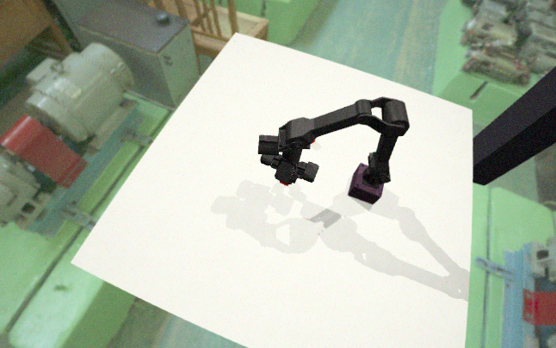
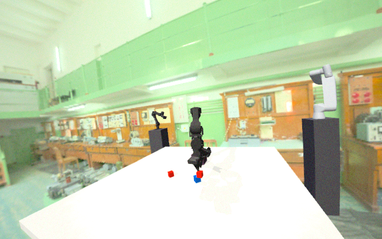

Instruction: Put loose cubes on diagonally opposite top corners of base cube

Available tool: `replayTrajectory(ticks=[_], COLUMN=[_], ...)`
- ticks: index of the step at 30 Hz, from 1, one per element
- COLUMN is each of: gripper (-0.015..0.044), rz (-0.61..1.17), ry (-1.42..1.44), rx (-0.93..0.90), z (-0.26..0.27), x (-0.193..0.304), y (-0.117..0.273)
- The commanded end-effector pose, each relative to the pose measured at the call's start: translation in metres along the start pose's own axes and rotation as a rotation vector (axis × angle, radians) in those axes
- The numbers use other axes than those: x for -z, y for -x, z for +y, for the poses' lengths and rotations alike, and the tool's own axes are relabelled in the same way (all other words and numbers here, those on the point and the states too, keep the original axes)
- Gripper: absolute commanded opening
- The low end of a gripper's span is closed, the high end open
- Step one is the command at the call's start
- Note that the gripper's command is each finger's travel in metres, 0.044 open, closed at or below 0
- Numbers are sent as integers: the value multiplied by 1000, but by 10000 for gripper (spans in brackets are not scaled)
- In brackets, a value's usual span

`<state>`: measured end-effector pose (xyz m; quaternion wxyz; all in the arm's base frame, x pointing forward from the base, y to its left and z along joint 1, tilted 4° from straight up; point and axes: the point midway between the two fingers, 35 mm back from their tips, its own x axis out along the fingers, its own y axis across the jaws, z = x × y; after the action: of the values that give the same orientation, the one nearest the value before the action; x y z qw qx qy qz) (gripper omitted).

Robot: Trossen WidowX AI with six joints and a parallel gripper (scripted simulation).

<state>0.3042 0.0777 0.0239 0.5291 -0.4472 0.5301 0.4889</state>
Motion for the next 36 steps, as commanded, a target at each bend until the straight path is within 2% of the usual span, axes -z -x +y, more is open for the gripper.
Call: replayTrajectory(ticks=[1, 4, 6, 7, 19, 32, 36], gripper=[205, 205, 257, 265, 265, 265, 265], rz=[-2, -2, -1, 0, 8, 13, 13], ry=[4, 4, -15, -32, -290, -569, -601], rx=[7, 7, 4, 4, 9, 6, 5], z=[-2, -2, -2, -4, -15, 14, 19], x=[-1, -1, 5, 12, 115, 222, 233], y=[8, 8, 6, 7, 27, 46, 48])
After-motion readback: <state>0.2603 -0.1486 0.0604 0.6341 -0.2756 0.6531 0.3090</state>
